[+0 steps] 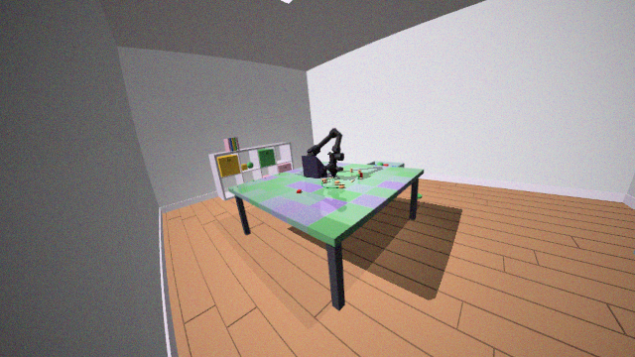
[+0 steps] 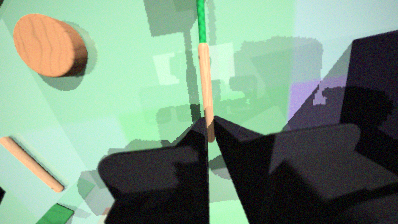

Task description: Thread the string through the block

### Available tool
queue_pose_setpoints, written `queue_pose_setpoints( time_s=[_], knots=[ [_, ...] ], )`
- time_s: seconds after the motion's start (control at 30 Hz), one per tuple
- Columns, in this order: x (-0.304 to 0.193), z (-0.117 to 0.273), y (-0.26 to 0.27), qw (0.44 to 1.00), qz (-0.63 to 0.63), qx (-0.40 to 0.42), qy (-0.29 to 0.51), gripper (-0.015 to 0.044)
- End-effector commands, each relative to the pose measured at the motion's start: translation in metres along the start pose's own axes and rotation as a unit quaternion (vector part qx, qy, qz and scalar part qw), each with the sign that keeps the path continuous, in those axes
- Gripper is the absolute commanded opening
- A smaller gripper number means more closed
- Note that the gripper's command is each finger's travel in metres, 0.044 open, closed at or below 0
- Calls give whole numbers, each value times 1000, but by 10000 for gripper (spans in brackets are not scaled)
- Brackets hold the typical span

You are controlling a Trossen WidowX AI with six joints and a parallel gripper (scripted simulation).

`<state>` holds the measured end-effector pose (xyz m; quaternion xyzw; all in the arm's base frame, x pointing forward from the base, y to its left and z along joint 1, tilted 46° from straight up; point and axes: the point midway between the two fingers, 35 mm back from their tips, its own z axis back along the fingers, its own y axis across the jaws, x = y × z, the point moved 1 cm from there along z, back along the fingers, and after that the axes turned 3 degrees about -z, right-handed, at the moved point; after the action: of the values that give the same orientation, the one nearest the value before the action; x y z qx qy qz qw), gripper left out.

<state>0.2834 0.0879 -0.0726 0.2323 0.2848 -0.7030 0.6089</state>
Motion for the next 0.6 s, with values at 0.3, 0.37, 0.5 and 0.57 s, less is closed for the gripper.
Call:
queue_pose_setpoints(
  time_s=[0.3, 0.37, 0.5, 0.57],
  knots=[
    [-13, -11, -1, 1000, 2, 3, 2, 0],
    [-13, -11, -1, 1000, 2, 3, 2, 0],
    [-13, -11, -1, 1000, 2, 3, 2, 0],
    [-13, -11, -1, 1000, 2, 3, 2, 0]
  ],
)
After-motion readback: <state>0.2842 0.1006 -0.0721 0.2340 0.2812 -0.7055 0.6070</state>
